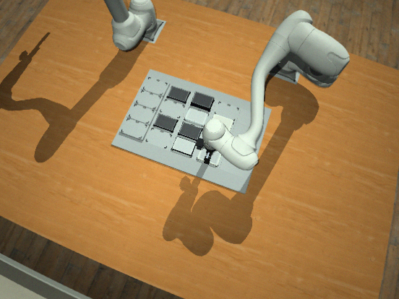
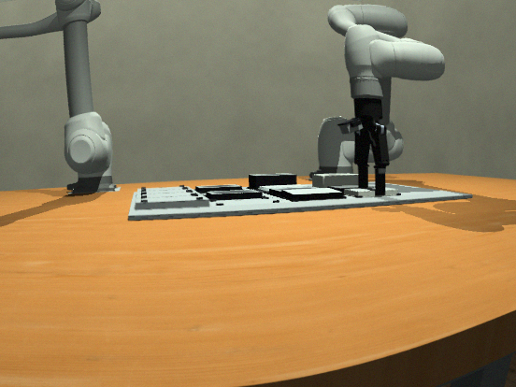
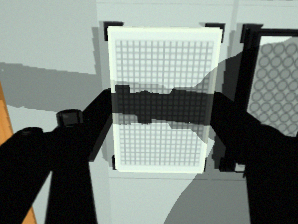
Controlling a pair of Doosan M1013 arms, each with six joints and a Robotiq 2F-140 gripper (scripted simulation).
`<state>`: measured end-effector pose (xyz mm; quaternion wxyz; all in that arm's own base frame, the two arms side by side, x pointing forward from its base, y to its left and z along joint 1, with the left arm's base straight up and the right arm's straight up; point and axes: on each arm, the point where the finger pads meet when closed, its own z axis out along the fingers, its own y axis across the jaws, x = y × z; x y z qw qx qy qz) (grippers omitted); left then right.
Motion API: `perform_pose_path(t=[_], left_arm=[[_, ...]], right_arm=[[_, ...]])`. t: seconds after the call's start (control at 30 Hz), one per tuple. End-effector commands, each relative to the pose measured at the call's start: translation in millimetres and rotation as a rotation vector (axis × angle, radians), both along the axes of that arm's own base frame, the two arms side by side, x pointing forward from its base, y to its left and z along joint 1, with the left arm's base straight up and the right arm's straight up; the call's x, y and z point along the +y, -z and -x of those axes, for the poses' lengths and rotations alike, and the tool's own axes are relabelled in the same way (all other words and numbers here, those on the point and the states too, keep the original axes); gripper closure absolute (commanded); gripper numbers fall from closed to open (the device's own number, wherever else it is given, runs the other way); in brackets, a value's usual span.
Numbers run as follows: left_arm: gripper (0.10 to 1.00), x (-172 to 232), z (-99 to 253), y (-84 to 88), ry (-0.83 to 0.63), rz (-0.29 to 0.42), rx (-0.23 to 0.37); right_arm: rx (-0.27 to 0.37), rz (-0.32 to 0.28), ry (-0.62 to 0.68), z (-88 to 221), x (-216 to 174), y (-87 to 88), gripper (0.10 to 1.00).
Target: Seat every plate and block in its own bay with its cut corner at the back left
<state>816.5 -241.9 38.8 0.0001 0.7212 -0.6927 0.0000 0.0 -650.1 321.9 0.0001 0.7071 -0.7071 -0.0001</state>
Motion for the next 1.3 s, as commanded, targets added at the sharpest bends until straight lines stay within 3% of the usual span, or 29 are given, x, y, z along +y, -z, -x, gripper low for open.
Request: perform_pose_path(t=[0.0, 1.27], left_arm=[[0.487, -0.1, -0.6, -1.5, 0.0, 0.0, -0.002], [0.507, -0.1, -0.6, -1.8, 0.0, 0.0, -0.002]], right_arm=[[0.0, 0.001, 0.0, -0.1, -0.2, -0.9, 0.098], [0.0, 0.001, 0.0, -0.1, -0.2, -0.9, 0.098]])
